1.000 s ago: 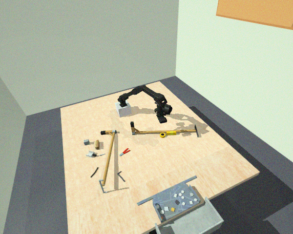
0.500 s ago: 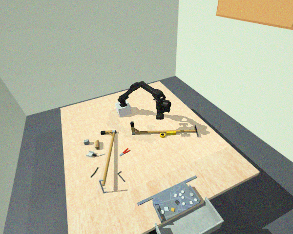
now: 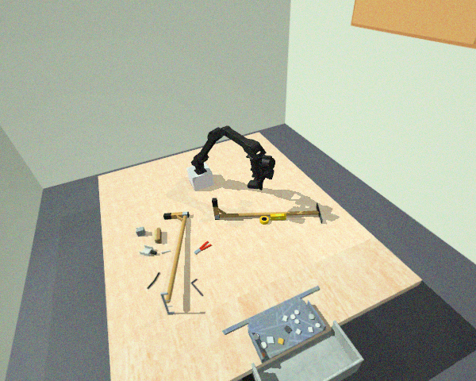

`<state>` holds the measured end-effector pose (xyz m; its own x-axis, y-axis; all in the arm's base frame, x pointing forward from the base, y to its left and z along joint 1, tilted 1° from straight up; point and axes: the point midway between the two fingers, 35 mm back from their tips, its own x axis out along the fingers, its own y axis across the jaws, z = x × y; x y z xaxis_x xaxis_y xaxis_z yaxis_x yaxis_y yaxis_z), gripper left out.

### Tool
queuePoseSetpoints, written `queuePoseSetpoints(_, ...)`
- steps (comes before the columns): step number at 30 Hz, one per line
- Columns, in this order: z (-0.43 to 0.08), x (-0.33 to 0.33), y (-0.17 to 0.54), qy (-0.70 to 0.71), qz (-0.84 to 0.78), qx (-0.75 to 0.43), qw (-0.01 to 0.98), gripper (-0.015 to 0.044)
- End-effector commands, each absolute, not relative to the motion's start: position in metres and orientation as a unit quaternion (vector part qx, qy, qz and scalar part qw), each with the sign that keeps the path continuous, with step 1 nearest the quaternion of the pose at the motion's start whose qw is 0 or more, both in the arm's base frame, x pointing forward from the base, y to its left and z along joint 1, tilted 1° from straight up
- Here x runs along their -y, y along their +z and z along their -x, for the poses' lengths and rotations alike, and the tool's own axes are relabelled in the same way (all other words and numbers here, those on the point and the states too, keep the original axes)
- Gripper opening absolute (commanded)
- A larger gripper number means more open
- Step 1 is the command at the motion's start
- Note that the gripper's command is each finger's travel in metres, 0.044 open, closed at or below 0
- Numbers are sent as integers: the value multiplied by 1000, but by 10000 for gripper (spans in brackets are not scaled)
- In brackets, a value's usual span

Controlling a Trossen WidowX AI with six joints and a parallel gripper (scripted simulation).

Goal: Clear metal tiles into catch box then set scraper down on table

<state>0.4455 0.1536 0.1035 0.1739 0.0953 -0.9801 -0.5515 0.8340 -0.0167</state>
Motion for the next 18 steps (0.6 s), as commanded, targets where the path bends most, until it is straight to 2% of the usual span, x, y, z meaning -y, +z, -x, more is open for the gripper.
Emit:
queuePoseSetpoints(1, -439, -155, 106, 192, 152, -609, 755, 0)
queuePoseSetpoints(18, -440, -158, 90, 173, 126, -609, 764, 0)
